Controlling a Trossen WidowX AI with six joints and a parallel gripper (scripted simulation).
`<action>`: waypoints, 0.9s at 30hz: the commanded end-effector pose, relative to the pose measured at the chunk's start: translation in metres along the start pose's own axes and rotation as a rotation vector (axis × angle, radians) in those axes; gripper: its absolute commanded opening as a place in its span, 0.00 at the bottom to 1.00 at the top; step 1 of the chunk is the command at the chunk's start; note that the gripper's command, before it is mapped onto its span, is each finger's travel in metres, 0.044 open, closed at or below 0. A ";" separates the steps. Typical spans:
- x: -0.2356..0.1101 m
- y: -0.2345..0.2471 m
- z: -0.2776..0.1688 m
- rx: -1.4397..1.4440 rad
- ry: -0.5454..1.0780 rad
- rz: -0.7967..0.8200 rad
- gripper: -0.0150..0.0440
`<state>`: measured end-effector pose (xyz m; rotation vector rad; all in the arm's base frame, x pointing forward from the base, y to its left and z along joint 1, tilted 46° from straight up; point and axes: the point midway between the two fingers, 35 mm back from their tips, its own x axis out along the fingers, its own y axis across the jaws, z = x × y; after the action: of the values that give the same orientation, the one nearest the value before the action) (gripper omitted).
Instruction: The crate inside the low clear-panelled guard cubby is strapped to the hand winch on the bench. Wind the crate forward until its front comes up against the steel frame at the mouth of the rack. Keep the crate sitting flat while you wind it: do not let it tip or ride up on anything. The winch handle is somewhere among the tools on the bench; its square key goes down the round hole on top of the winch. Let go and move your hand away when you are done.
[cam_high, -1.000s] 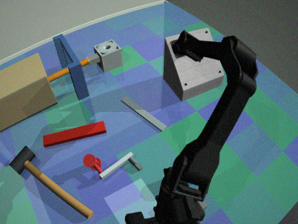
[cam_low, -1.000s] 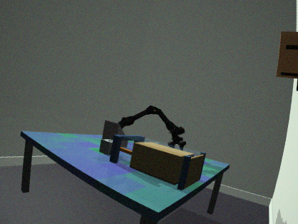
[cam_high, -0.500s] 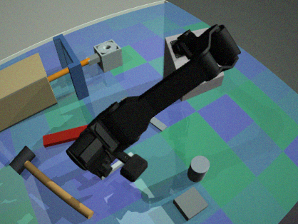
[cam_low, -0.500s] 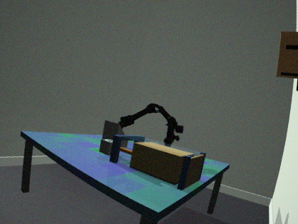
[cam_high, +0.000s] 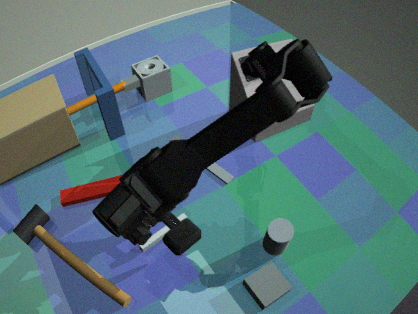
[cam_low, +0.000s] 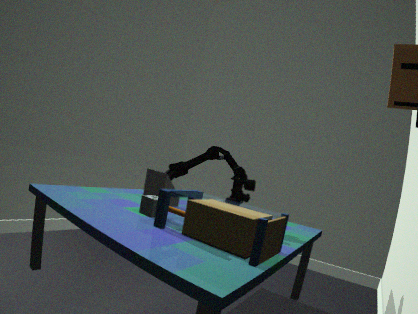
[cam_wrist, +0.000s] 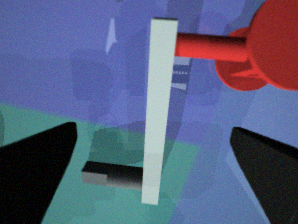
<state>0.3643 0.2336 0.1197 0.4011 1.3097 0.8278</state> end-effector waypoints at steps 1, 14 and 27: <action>0.014 -0.001 -0.002 0.012 0.008 -0.005 1.00; 0.028 -0.001 -0.002 0.012 0.008 -0.005 1.00; 0.025 0.000 -0.001 0.006 0.006 0.001 0.51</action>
<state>0.3640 0.2514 0.1025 0.4045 1.3170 0.8258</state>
